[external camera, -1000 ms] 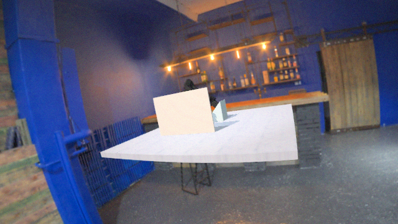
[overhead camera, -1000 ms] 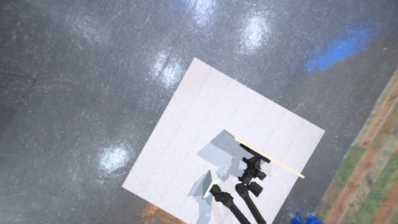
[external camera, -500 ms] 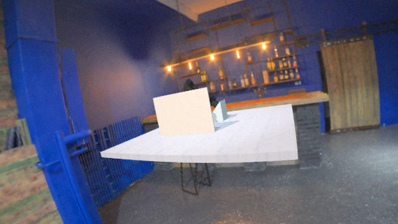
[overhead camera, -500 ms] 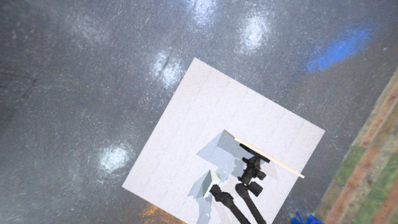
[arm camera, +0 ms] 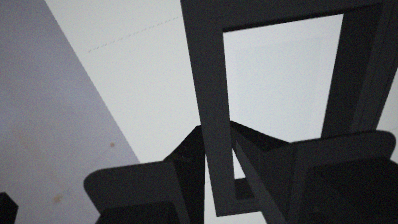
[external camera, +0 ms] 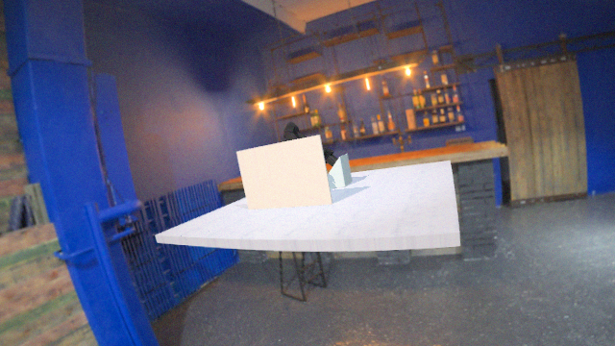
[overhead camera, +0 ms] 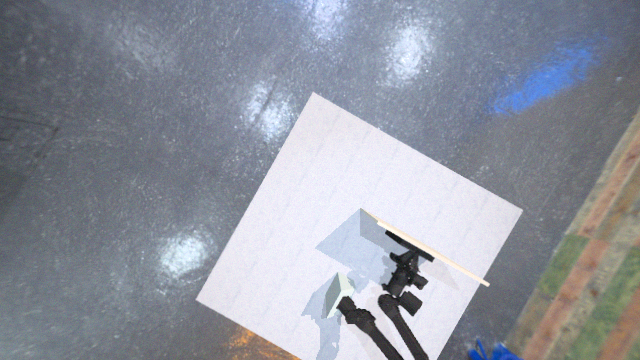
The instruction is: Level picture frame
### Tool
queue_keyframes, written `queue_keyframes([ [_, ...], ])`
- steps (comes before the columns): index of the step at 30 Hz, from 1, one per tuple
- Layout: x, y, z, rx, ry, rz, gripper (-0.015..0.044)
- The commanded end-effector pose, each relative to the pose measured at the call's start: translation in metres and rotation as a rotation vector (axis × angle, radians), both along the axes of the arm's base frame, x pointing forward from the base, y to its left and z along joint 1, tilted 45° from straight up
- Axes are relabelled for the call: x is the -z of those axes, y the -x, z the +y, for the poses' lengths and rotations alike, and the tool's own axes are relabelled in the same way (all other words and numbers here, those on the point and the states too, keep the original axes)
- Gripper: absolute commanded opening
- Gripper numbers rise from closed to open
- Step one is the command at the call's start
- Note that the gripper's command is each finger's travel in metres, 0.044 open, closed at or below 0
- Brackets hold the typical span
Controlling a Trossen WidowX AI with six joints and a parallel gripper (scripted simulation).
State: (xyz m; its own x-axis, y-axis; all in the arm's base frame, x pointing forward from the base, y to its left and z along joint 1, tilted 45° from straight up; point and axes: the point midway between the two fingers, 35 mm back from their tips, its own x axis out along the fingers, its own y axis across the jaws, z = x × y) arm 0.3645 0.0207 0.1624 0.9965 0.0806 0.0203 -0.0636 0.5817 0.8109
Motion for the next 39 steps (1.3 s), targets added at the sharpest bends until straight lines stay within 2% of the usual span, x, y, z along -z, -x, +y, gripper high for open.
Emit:
queue_keyframes([
  [1, 0.0006, 0.0001, 0.0016, -0.012, -0.003, -0.003, 0.0],
  [31, 0.0043, -0.0003, -0.0018, -0.008, 0.006, -0.001, 0.0],
  [39, 0.005, -0.0004, -0.0019, -0.006, 0.073, -0.007, 0.0],
])
